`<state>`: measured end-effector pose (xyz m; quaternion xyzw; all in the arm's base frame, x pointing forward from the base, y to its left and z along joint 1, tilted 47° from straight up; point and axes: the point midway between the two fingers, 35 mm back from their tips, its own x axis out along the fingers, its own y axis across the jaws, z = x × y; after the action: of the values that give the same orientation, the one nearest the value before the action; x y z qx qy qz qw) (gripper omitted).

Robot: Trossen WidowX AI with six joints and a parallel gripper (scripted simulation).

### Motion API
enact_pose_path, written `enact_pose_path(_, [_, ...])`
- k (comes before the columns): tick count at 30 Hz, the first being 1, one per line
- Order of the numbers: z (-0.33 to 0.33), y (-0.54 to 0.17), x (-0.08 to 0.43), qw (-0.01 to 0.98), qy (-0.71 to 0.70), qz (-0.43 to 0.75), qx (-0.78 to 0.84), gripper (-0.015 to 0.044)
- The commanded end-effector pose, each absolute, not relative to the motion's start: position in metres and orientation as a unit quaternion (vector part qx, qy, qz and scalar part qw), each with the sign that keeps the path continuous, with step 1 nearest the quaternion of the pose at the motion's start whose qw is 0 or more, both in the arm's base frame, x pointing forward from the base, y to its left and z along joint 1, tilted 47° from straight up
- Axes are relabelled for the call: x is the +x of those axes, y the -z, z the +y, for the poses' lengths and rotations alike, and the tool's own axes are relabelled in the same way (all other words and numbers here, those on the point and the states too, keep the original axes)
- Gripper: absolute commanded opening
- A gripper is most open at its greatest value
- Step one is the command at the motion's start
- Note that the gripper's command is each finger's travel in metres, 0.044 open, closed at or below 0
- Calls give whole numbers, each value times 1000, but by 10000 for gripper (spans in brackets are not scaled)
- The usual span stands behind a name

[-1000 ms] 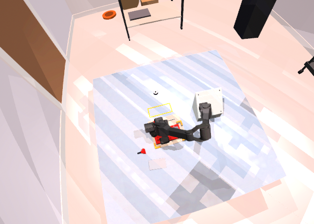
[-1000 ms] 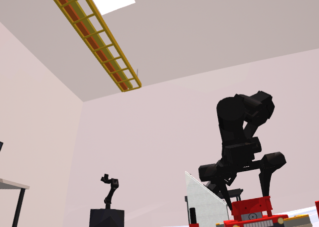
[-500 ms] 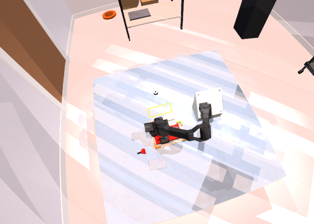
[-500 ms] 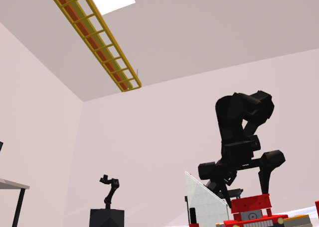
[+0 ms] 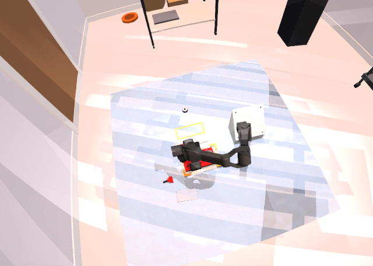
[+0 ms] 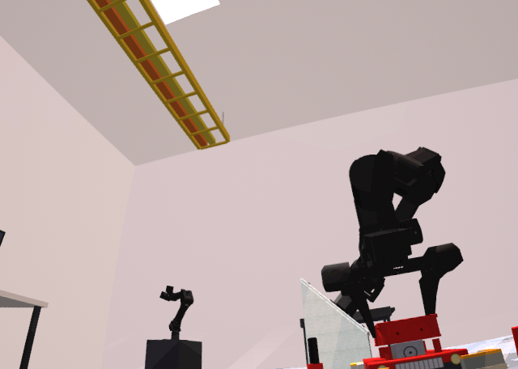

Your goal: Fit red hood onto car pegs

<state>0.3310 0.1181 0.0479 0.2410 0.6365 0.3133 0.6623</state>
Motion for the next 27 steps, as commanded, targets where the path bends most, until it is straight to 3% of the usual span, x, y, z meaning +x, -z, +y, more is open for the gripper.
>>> enact_pose_path(1, [119, -48, 331, 662, -314, 636, 243, 0])
enact_pose_path(27, [122, -45, 331, 662, -314, 636, 243, 0])
